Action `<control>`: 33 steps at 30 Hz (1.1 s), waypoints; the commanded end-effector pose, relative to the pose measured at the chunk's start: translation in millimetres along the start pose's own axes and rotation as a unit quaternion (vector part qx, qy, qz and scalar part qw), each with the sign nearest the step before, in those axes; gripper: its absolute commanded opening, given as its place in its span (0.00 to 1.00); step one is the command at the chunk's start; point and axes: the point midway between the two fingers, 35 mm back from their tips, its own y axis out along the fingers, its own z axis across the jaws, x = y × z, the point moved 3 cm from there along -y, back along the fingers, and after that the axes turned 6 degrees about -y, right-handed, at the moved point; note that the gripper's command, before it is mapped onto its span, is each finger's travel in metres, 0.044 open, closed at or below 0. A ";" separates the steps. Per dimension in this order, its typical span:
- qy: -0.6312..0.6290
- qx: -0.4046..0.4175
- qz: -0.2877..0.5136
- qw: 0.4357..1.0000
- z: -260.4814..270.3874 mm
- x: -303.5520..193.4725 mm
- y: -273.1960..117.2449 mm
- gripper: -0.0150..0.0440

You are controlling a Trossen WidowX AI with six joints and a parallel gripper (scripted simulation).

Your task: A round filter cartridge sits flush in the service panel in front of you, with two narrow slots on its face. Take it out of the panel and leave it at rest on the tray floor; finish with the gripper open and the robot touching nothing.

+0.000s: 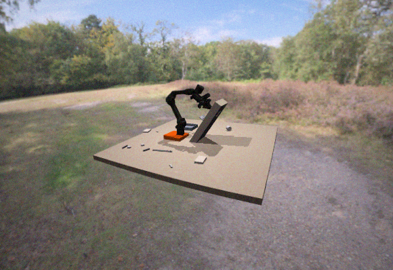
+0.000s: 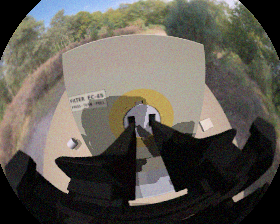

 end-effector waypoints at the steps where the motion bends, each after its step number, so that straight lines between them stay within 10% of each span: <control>1: 0.002 -0.002 -0.001 1.000 -0.5 1.1 0.0 0.41; 33: 0.002 -0.002 -0.001 1.000 -0.9 0.4 8.6 0.41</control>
